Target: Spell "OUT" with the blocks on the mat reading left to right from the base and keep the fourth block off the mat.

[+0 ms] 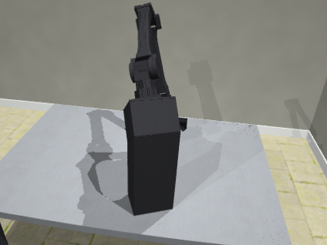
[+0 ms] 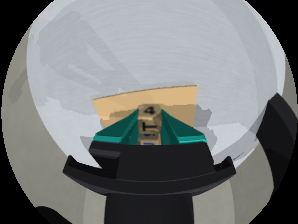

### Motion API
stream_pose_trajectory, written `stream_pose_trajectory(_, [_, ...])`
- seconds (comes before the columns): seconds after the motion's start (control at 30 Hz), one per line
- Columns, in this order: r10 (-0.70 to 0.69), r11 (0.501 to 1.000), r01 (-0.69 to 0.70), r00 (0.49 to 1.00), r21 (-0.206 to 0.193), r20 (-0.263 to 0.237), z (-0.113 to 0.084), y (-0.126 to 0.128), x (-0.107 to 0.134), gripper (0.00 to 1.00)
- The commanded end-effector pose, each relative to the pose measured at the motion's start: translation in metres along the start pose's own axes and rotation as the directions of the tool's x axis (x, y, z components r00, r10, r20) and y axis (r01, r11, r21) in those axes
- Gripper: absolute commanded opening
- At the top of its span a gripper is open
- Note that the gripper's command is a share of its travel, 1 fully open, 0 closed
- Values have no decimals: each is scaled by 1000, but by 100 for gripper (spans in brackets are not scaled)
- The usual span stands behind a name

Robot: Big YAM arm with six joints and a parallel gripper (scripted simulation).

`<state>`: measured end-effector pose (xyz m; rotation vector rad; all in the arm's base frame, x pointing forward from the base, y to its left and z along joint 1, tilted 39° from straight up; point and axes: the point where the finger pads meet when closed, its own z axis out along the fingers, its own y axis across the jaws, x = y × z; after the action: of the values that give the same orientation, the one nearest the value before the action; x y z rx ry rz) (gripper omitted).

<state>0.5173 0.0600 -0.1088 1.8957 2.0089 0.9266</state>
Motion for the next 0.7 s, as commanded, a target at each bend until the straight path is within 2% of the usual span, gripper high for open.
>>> stream_pose_trajectory(0.0, [-5, 1000, 5, 1000, -16, -5, -4, 6, 9, 20])
stream_pose_trajectory(0.67, [-5, 1000, 5, 1000, -12, -5, -2, 5, 9, 20])
